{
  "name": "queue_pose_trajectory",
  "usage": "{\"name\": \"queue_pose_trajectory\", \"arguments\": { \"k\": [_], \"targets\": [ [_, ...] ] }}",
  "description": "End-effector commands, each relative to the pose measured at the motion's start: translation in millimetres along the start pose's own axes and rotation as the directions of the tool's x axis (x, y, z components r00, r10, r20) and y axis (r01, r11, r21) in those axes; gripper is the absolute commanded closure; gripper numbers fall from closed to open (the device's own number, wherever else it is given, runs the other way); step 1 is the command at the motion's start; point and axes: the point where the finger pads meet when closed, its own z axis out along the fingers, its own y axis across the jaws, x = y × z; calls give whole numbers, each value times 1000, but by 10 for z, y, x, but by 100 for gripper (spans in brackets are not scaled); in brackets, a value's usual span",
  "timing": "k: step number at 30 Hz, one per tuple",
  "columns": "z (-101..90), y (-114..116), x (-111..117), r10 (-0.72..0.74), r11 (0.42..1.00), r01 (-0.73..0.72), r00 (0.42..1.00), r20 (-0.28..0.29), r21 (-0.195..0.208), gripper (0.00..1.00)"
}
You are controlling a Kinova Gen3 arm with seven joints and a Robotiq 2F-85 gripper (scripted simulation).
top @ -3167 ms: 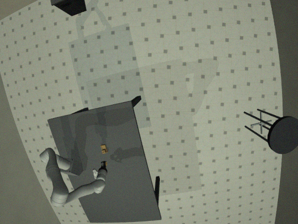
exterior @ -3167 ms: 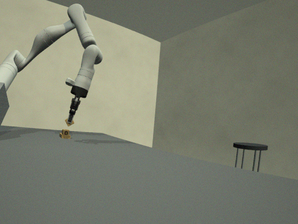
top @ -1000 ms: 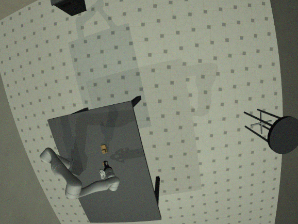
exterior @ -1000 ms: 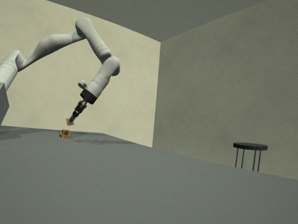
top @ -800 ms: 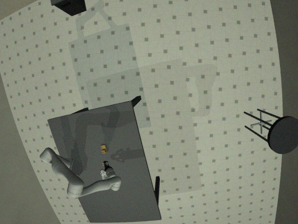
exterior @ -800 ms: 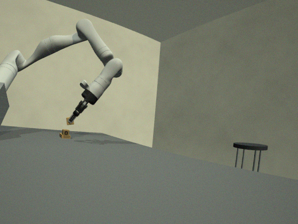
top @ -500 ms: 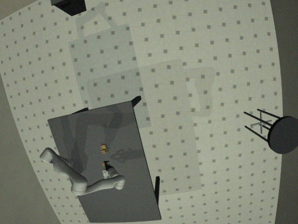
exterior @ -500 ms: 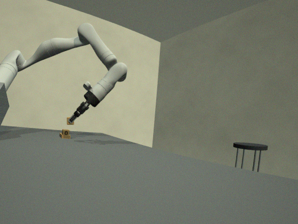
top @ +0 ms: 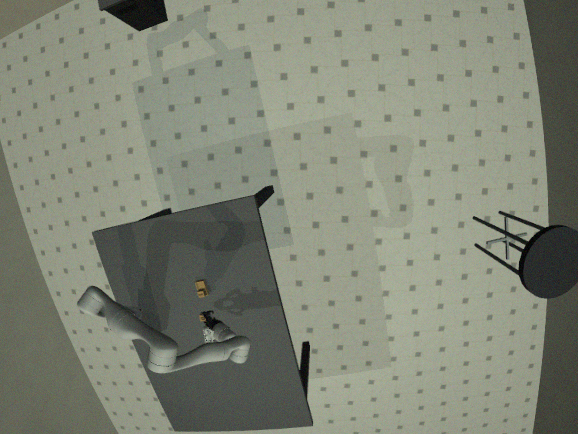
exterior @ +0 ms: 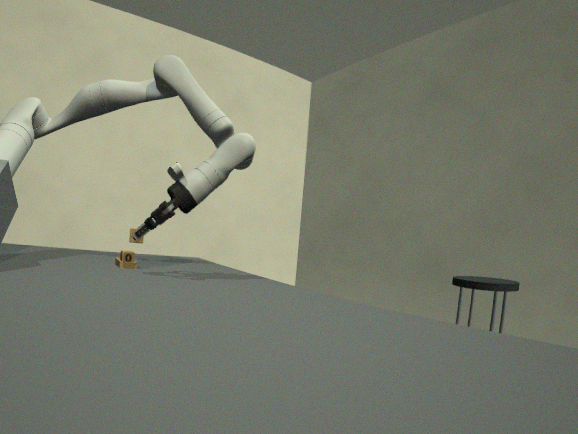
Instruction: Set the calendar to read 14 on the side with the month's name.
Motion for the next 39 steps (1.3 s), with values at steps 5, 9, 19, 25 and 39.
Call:
{"name": "queue_pose_trajectory", "arguments": {
  "k": [5,9,19,25,39],
  "targets": [
    [7,0,-7,0,1000,0,1000,-2,0,72],
    [7,0,-7,0,1000,0,1000,-2,0,72],
    [11,0,-10,0,1000,0,1000,-2,0,72],
    [29,0,-28,0,1000,0,1000,-2,0,72],
    [128,0,-127,0,1000,0,1000,-2,0,72]
  ]
}}
